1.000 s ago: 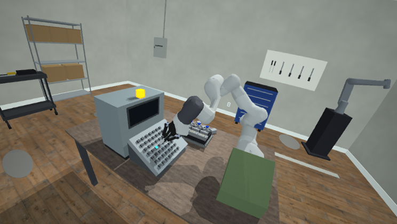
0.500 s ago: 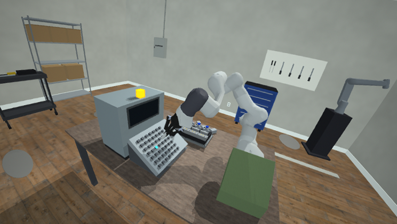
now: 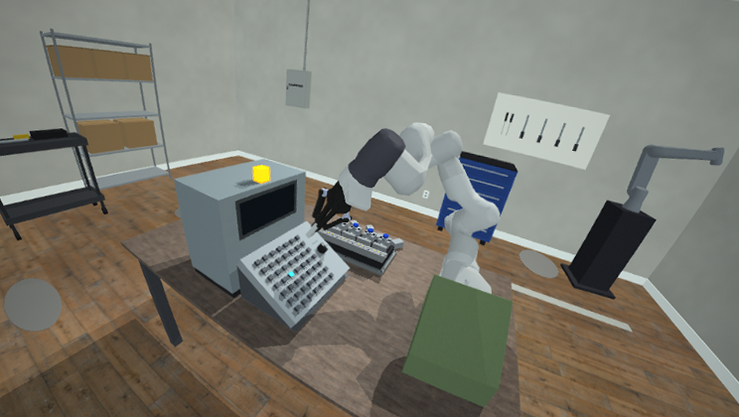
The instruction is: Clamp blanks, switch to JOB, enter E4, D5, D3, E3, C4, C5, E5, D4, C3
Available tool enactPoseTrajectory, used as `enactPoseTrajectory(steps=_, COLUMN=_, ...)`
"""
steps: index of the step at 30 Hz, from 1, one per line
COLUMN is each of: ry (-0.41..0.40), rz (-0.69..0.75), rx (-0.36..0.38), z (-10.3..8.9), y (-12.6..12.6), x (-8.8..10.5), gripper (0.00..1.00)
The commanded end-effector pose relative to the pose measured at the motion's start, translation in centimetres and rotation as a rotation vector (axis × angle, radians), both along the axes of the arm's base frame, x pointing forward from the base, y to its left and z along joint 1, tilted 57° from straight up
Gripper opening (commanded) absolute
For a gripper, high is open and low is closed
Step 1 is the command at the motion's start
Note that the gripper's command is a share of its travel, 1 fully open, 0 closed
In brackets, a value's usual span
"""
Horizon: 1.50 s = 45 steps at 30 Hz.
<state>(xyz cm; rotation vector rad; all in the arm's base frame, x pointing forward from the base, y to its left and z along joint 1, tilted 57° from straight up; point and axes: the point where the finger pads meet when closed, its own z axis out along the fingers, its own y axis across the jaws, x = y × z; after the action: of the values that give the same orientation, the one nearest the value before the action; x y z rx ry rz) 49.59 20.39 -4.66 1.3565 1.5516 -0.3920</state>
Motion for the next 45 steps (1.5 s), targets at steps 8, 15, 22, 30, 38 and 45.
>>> enactPoseTrajectory(steps=8, ry=0.019, rz=-0.002, rx=-0.025, z=0.1, y=-0.6, x=-0.1, gripper=0.00)
enactPoseTrajectory(steps=15, ry=0.019, rz=-0.002, rx=-0.025, z=0.1, y=-0.6, x=-0.1, gripper=0.00)
enactPoseTrajectory(steps=22, ry=0.019, rz=-0.002, rx=-0.025, z=0.1, y=-0.6, x=-0.1, gripper=0.00)
enactPoseTrajectory(steps=30, ry=0.019, rz=-0.002, rx=-0.025, z=0.1, y=-0.6, x=-0.1, gripper=0.00)
enactPoseTrajectory(steps=38, ry=0.006, rz=-0.017, rx=-0.021, z=0.5, y=-0.8, x=-0.1, gripper=0.00)
enactPoseTrajectory(steps=45, ry=-0.235, rz=-0.298, rx=0.059, z=9.2, y=-6.5, x=-0.5, gripper=0.00)
